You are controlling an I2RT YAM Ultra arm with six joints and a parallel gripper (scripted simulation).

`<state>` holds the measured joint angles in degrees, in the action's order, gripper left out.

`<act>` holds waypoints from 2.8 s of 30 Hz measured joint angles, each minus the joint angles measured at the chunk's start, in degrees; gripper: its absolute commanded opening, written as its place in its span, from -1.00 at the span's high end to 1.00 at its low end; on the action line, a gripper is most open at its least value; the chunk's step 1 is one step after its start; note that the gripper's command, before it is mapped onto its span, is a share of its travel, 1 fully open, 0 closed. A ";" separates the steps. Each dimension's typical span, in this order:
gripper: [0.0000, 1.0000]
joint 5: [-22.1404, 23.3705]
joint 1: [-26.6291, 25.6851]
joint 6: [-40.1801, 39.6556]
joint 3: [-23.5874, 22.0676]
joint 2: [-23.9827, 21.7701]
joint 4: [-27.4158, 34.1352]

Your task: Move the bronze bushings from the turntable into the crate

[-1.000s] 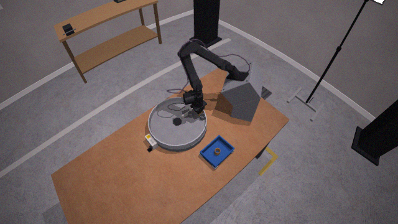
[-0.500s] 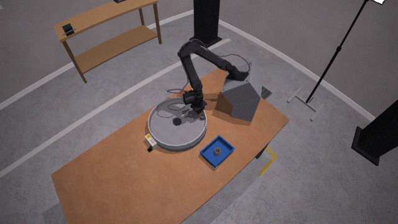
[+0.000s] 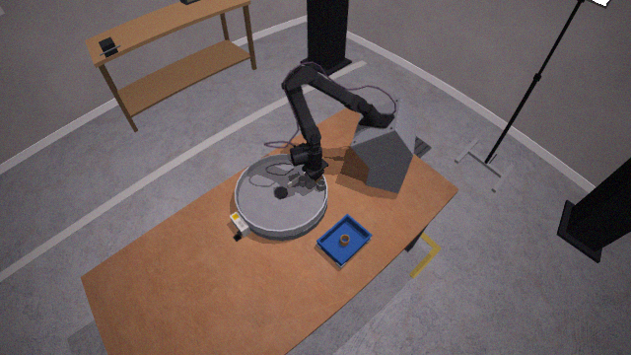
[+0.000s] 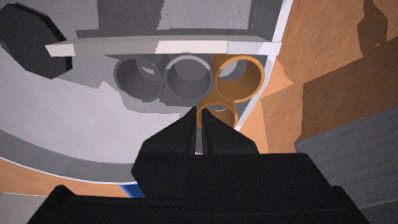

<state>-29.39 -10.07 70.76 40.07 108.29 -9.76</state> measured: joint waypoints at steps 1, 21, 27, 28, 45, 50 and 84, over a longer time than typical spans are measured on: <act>1.00 0.00 0.00 0.00 0.00 0.00 0.00; 1.00 0.00 0.00 0.00 0.00 0.00 0.00; 1.00 0.00 0.00 0.00 0.00 0.00 0.00; 1.00 0.00 0.00 0.00 0.00 0.00 0.00; 1.00 -0.35 1.07 0.90 -1.16 -2.95 2.01; 1.00 -1.57 3.43 2.58 -1.46 -7.87 6.56; 1.00 -4.13 7.61 8.15 -1.51 -15.37 18.82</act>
<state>-33.52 -2.46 78.91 38.57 92.92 9.06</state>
